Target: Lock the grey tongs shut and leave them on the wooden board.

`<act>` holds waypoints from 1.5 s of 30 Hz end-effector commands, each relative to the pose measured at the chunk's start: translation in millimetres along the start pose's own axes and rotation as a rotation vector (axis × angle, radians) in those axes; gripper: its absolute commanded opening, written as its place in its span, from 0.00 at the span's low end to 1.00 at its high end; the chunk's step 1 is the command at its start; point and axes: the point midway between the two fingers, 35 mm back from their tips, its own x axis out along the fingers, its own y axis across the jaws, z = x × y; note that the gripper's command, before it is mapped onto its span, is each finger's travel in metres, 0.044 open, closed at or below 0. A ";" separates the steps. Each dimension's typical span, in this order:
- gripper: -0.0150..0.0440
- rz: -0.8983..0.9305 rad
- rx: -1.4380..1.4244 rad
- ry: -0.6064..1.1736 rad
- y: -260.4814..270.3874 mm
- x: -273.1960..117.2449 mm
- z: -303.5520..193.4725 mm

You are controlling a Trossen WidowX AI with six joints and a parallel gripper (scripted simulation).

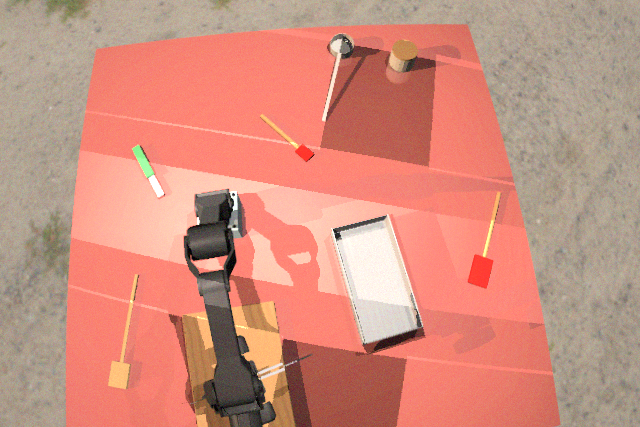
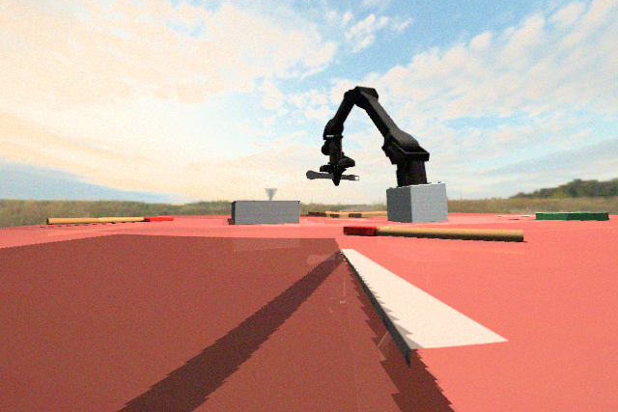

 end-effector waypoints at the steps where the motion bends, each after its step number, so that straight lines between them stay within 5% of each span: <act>1: 0.00 0.001 0.173 0.002 -0.9 -0.2 7.8; 22: 0.00 0.001 0.982 0.001 -8.8 -0.1 43.2; 36: 0.00 0.006 1.020 0.013 -8.5 0.8 45.0; 45: 0.00 0.096 1.078 0.195 2.2 11.6 50.7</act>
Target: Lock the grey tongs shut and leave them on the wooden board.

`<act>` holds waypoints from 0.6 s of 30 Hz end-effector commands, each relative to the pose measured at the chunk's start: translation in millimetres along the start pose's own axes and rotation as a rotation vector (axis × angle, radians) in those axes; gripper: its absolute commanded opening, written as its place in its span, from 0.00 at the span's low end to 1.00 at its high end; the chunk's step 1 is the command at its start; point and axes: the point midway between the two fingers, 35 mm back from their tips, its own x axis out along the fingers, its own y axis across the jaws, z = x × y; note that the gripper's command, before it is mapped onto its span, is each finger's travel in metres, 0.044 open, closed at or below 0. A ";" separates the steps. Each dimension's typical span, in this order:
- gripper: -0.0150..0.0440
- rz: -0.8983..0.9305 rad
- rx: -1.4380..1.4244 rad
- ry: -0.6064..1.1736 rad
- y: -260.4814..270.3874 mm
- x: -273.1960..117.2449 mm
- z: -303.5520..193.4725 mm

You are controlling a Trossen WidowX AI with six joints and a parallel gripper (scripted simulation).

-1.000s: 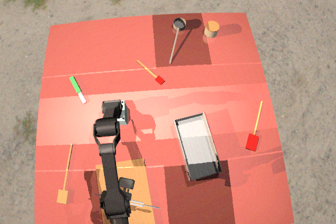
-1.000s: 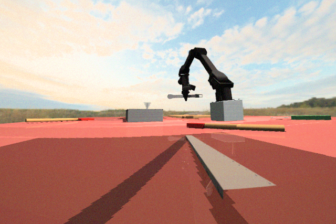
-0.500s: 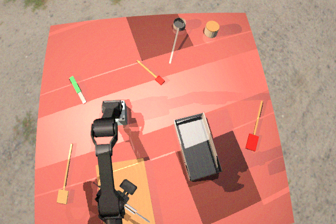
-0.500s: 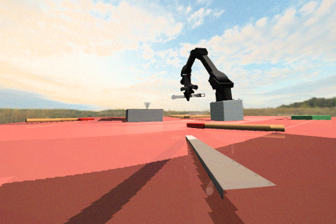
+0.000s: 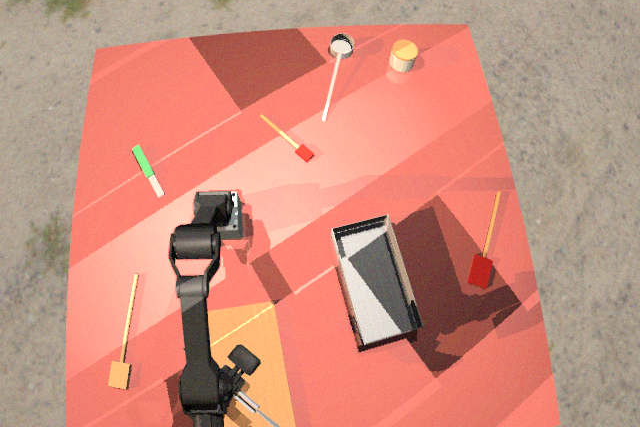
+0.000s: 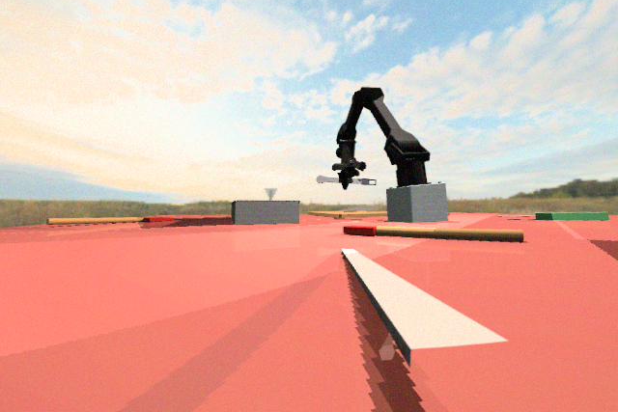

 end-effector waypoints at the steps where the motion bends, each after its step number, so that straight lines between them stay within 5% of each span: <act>1: 0.00 0.010 0.033 0.113 6.7 -2.6 -3.6; 18: 0.00 0.003 0.084 0.529 21.8 -1.3 -4.2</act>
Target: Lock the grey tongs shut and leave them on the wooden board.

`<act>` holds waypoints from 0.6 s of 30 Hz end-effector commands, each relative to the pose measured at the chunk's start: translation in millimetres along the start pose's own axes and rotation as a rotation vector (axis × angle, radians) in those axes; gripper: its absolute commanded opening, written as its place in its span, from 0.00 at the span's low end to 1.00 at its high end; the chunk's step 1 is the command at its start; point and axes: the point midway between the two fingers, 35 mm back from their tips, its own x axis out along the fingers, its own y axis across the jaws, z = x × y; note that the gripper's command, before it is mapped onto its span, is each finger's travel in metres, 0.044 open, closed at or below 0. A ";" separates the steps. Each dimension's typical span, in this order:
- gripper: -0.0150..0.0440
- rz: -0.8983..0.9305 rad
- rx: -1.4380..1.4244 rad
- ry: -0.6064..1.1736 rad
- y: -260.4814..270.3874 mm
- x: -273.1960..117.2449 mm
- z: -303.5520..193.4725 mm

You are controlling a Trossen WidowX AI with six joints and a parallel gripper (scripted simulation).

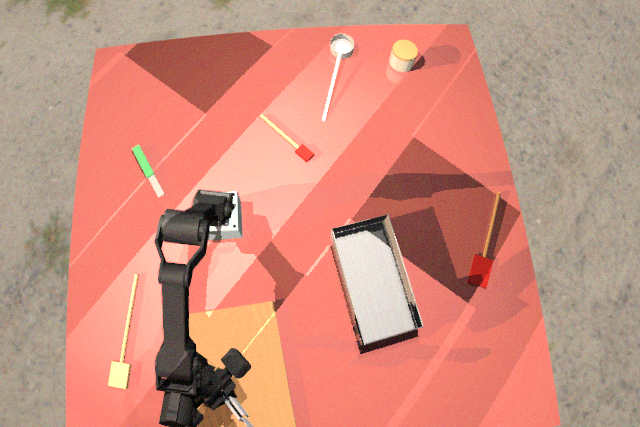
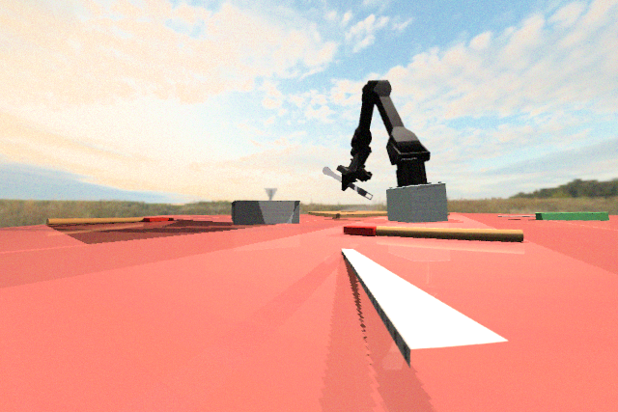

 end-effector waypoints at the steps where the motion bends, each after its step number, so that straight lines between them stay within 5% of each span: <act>1: 0.00 0.006 -0.002 0.118 2.6 -8.9 -5.0; 18: 0.00 -0.026 -0.052 0.493 -5.8 -37.5 4.2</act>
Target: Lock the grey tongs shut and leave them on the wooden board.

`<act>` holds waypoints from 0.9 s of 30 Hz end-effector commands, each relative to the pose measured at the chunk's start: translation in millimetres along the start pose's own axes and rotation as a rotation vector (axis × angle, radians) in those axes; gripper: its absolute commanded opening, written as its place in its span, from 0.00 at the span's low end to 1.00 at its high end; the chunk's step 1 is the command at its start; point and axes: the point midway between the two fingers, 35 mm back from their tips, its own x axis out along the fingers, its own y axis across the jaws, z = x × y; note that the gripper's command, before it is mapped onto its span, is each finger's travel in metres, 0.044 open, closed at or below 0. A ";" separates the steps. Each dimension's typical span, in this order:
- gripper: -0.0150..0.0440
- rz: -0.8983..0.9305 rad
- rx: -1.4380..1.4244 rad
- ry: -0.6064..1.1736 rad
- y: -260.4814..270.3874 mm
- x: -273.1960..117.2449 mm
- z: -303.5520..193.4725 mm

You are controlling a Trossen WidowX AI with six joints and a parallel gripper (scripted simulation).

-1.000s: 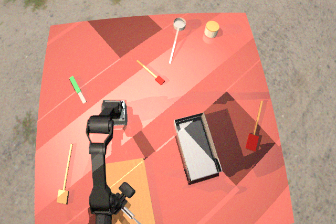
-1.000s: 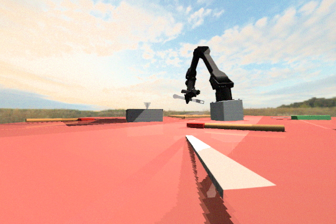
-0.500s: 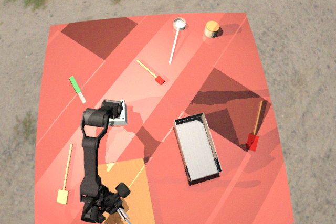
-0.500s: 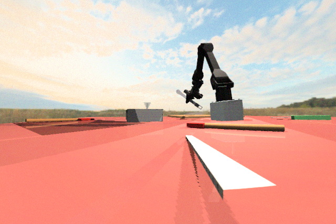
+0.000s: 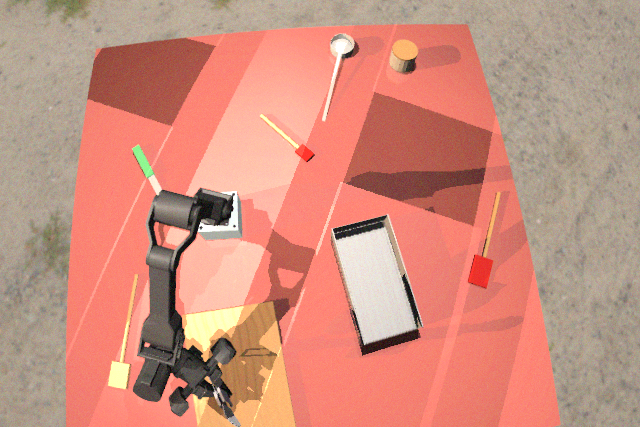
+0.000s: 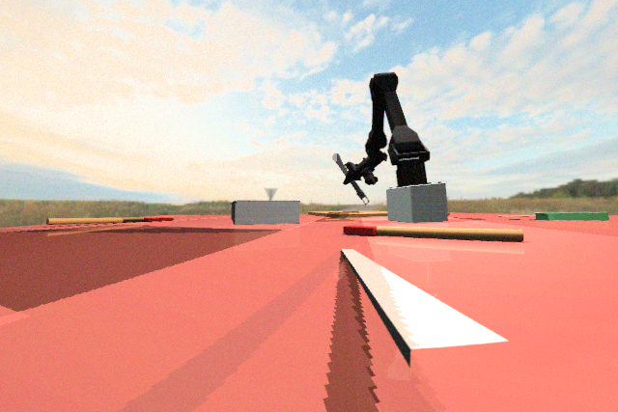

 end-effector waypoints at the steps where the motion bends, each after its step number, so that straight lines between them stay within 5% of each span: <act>1: 0.00 -0.008 -0.033 0.100 -5.3 -13.3 -6.9; 9: 0.00 -0.039 -0.083 0.239 -19.7 -32.9 -5.9; 27: 0.00 -0.040 -0.085 0.242 -20.1 -33.4 -5.9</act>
